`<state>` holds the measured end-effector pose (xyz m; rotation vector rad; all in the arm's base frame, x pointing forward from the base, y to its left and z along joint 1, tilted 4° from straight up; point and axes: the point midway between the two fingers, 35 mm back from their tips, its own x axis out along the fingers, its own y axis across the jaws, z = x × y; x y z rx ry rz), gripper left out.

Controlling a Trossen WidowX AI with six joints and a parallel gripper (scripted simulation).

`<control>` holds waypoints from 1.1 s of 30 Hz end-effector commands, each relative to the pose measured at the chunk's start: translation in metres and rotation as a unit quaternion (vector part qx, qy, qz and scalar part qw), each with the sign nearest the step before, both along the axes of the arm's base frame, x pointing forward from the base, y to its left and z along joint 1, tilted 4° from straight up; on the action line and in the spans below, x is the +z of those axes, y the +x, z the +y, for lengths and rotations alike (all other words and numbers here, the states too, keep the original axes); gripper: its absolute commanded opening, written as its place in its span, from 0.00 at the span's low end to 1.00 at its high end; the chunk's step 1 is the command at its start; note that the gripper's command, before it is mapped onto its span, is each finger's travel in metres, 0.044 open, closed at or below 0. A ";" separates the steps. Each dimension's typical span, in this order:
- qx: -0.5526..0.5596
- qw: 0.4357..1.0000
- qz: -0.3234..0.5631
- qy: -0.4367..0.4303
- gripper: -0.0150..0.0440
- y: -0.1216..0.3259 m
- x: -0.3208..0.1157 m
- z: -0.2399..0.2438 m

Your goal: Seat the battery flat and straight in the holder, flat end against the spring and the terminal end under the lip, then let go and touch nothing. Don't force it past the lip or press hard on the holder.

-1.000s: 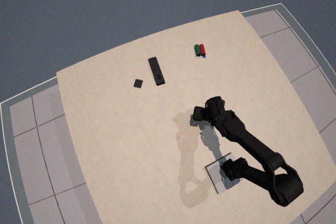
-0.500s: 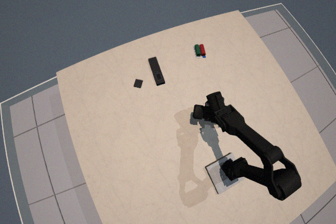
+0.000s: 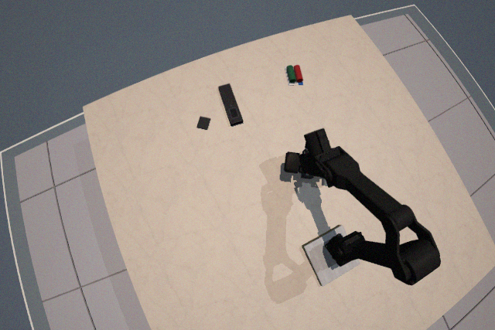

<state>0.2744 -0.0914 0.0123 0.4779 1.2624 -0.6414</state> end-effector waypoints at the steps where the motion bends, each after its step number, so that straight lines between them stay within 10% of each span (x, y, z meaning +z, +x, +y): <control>1: 0.004 1.000 0.017 0.013 0.40 -0.002 -0.004 0.001; 33: -0.002 0.993 0.091 0.079 0.40 0.003 -0.007 -0.003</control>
